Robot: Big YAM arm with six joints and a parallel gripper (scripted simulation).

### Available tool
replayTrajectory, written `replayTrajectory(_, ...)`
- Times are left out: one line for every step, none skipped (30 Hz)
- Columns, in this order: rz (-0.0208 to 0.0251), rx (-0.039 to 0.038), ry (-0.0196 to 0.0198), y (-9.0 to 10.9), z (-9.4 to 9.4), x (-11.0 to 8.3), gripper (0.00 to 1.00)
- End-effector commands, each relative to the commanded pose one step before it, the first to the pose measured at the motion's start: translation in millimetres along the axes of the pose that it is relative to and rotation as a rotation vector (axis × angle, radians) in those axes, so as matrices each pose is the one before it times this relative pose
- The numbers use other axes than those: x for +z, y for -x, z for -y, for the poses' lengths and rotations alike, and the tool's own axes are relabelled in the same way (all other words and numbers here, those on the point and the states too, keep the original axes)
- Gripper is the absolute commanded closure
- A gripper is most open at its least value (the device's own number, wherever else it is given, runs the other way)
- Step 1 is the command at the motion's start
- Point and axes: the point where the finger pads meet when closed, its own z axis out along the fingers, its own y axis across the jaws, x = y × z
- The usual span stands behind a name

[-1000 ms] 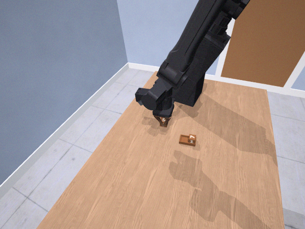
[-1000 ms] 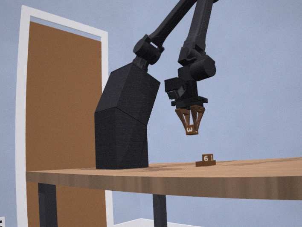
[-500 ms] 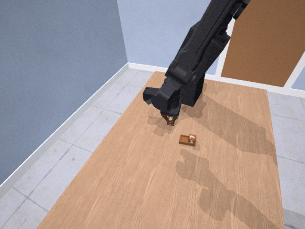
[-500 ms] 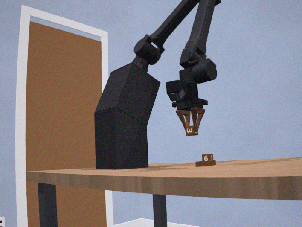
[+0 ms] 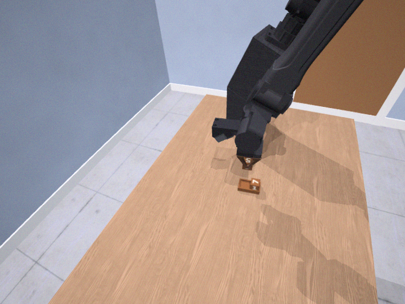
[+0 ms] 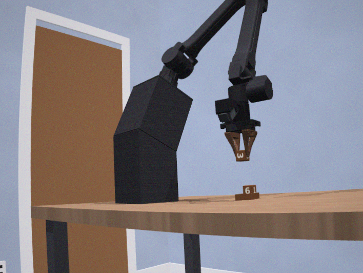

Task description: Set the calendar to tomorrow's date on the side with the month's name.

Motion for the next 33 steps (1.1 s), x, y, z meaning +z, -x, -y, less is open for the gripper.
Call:
replayTrajectory(0.00871, 0.02422, 0.04054, 5.09, -13.97, -10.72, 0.74)
replayTrajectory(-0.00015, 0.00076, -0.00314, 0.25, 1.32, 1.26, 0.74)
replayTrajectory(-0.00019, -0.00056, -0.00248, 0.03, 1.06, 1.67, 0.74)
replayTrajectory(-0.0003, -0.00149, -0.00352, -0.06, 1.53, 2.77, 0.74)
replayTrajectory(0.0, 0.0, 0.0, 0.0, 0.0, 0.0, 0.74)
replayTrajectory(0.0, 0.0, 0.0, 0.0, 0.0, 0.0, 0.74)
replayTrajectory(-0.00057, -0.00054, -0.00942, -0.11, 3.41, 4.29, 0.74)
replayTrajectory(-0.00055, -0.00333, -0.00741, -1.18, 2.11, 3.48, 0.74)
replayTrajectory(-0.00048, -0.00717, -0.00338, -2.49, 0.54, 2.24, 0.74)
replayTrajectory(-0.00039, -0.00566, -0.00272, -1.99, 0.45, 2.31, 0.74)
replayTrajectory(-0.00017, 0.00003, -0.00004, -0.05, 0.04, 1.75, 0.74)
replayTrajectory(-0.0001, 0.00003, -0.00005, -0.04, 0.06, 2.03, 0.74)
replayTrajectory(0.00002, 0.00003, -0.00006, -0.02, 0.07, 2.3, 0.74)
replayTrajectory(0.00001, 0.00004, -0.00007, -0.02, 0.08, 2.55, 0.74)
replayTrajectory(0.00001, 0.00004, -0.00008, -0.02, 0.08, 2.78, 0.74)
replayTrajectory(0.00003, 0.00004, -0.00008, -0.02, 0.09, 2.98, 0.74)
replayTrajectory(0.00004, 0.00004, -0.00008, -0.02, 0.09, 3.15, 0.74)
replayTrajectory(0.00003, 0.00005, -0.00008, -0.02, 0.09, 3.28, 0.74)
replayTrajectory(0.00002, 0.00005, -0.00008, -0.03, 0.1, 3.38, 0.74)
replayTrajectory(0.00002, 0.00005, -0.00008, -0.03, 0.1, 3.43, 0.74)
replayTrajectory(0.00001, 0.00005, -0.00008, -0.03, 0.09, 3.45, 0.74)
replayTrajectory(0.0, 0.0, 0.0, 0.0, 0.0, 0.0, 0.74)
replayTrajectory(0.0, 0.0, 0.0, 0.0, 0.0, 0.0, 0.74)
replayTrajectory(-0.00031, 0.00004, -0.00009, -0.08, 0.09, 3.42, 0.74)
replayTrajectory(0.00001, 0.00004, -0.00008, -0.03, 0.1, 3.34, 0.74)
replayTrajectory(-0.0002, 0.00004, -0.00008, -0.06, 0.08, 3.23, 0.74)
replayTrajectory(-0.00006, 0.00004, -0.00007, -0.03, 0.08, 3.08, 0.74)
replayTrajectory(-0.00004, 0.00004, -0.00007, -0.03, 0.08, 2.89, 0.74)
replayTrajectory(-0.00007, 0.00003, -0.00006, -0.03, 0.06, 2.67, 0.74)
replayTrajectory(-0.00007, 0.00003, -0.00006, -0.03, 0.07, 2.42, 0.74)
replayTrajectory(-0.00004, 0.00003, -0.00005, -0.02, 0.05, 2.15, 0.74)
replayTrajectory(-0.00004, 0.00002, -0.00004, -0.02, 0.05, 1.85, 0.74)
replayTrajectory(-0.00004, 0.00002, -0.00004, -0.02, 0.04, 1.55, 0.74)
